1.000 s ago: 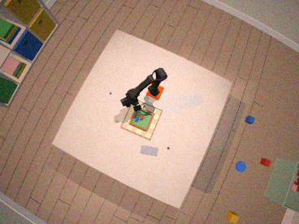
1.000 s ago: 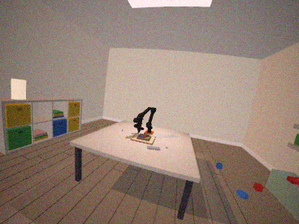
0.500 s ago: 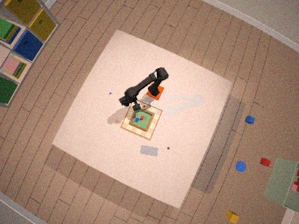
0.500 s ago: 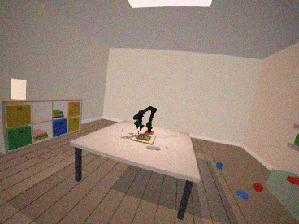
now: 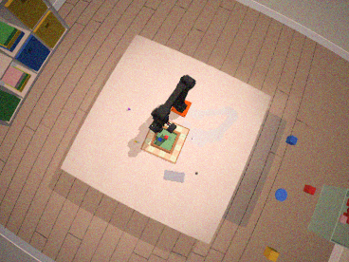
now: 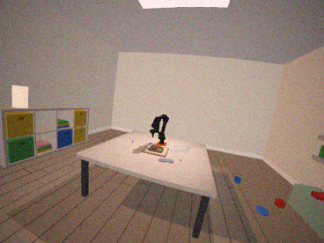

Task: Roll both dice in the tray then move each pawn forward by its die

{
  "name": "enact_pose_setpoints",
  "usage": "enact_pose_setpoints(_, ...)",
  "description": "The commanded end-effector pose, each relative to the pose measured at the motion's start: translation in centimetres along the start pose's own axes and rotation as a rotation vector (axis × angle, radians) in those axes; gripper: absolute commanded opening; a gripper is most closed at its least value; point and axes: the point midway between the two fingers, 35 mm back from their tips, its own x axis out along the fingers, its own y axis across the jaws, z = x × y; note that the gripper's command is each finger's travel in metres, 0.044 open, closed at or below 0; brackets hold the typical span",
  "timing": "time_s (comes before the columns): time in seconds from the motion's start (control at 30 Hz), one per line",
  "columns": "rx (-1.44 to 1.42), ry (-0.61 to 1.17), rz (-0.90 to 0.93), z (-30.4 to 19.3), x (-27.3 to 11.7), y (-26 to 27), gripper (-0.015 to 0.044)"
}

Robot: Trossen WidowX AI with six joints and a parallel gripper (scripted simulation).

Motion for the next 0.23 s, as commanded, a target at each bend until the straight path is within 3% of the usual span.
enact_pose_setpoints(0.0, -0.237, -0.014, -0.004, -1.88, -2.48, 3.06, 0.044)
enact_pose_setpoints(0.2, -0.244, -0.004, 0.002, -1.93, -2.35, 3.32, 0.044)
